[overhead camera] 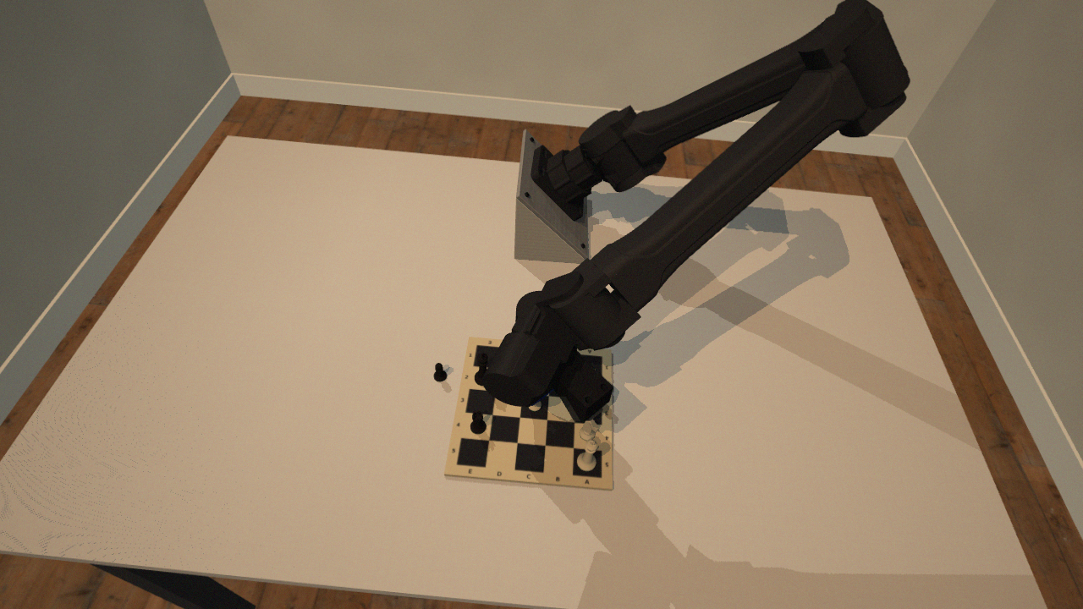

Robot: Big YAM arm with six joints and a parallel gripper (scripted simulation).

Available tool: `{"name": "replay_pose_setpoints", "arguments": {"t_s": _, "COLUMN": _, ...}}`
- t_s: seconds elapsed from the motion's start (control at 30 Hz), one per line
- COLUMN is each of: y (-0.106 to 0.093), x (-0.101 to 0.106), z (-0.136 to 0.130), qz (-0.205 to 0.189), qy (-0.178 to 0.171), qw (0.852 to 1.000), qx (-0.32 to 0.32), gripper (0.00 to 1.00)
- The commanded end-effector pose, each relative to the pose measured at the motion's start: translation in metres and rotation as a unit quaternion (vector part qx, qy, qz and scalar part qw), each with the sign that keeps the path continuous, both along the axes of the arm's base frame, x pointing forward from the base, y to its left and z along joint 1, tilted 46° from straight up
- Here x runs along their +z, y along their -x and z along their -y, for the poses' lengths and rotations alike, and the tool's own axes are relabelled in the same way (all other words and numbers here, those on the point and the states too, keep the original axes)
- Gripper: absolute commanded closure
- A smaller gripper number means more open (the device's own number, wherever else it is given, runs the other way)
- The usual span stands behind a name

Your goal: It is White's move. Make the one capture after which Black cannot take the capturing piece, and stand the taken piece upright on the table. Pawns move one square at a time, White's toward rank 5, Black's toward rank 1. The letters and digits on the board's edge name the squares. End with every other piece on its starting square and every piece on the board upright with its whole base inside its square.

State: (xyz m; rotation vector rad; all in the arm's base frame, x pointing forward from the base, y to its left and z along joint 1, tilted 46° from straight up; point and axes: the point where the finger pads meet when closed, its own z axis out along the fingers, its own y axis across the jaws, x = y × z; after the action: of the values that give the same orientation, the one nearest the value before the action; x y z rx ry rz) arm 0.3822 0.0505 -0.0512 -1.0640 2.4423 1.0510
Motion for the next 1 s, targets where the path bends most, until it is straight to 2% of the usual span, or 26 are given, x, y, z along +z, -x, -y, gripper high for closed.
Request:
{"name": "replay_pose_setpoints", "arguments": {"t_s": 0.0, "y": -0.001, "x": -0.0049, "z": -0.0035, "qz": -0.002, "qy": -0.003, "qw": 1.0, "qx": -0.001, "gripper": 1.0}}
{"name": "replay_pose_setpoints", "arguments": {"t_s": 0.97, "y": -0.0022, "x": -0.0054, "z": -0.0013, "qz": -0.001, "qy": -0.003, "qw": 1.0, "qx": -0.004, "gripper": 1.0}}
